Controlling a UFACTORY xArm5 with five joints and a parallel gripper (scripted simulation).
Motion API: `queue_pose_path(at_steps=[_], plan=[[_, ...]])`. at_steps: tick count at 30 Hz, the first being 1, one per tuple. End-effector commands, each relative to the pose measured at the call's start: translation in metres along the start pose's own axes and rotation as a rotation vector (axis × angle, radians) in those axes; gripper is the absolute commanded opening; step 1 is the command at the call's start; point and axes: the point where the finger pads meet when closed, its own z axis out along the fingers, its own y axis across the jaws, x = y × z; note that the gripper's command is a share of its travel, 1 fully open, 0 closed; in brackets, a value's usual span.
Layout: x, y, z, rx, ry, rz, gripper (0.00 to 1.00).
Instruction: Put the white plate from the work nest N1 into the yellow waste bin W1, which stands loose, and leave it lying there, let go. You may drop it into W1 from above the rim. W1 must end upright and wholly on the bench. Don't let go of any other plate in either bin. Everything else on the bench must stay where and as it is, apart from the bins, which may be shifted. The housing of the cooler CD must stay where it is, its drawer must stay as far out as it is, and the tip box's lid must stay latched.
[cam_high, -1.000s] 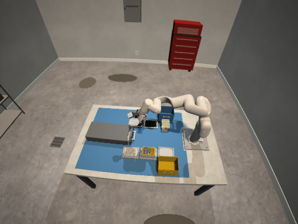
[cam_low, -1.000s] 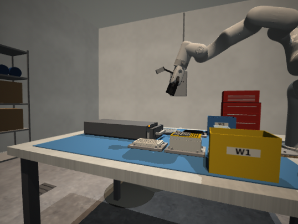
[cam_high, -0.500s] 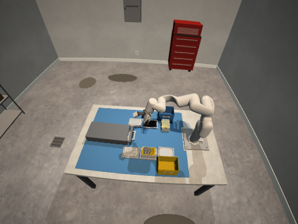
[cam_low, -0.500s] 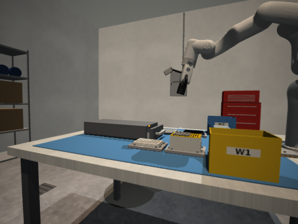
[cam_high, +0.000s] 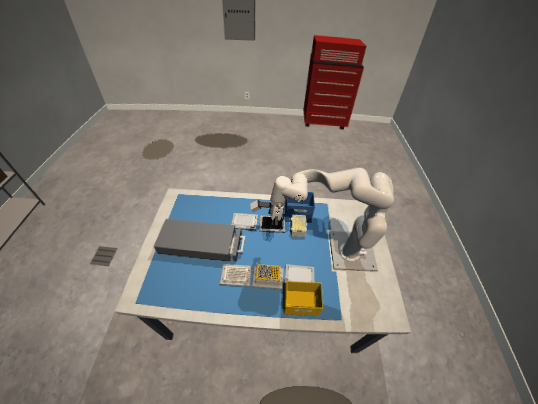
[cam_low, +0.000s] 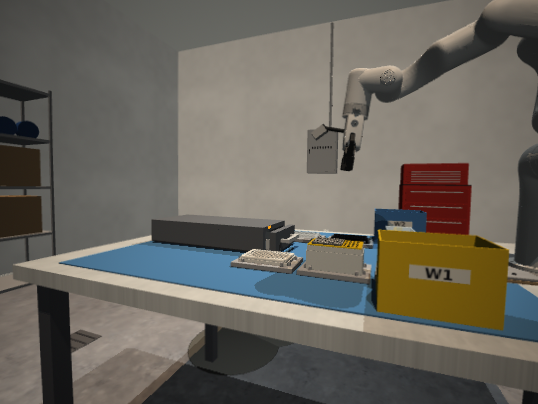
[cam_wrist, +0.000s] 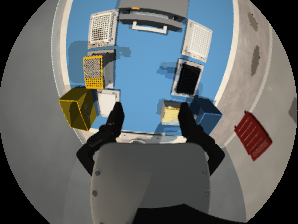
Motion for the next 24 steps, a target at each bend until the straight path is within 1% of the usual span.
queue_pose_path(at_steps=[1, 2, 3, 5, 8, 9, 11, 12, 24], plan=[[-0.016, -0.002, -0.004, 0.005, -0.037, 0.057, 1.00], [-0.021, -0.002, -0.004, 0.007, -0.057, 0.083, 1.00], [-0.026, -0.003, -0.005, 0.008, -0.063, 0.092, 1.00], [-0.026, -0.003, -0.005, 0.008, -0.063, 0.092, 1.00], [-0.041, -0.005, -0.006, 0.008, -0.063, 0.092, 1.00], [-0.043, -0.005, -0.006, 0.008, -0.063, 0.092, 1.00], [-0.044, -0.013, 0.000, 0.013, -0.118, 0.127, 1.00], [-0.044, -0.017, 0.003, 0.014, -0.137, 0.138, 1.00], [-0.044, -0.017, 0.004, 0.014, -0.137, 0.138, 1.00]])
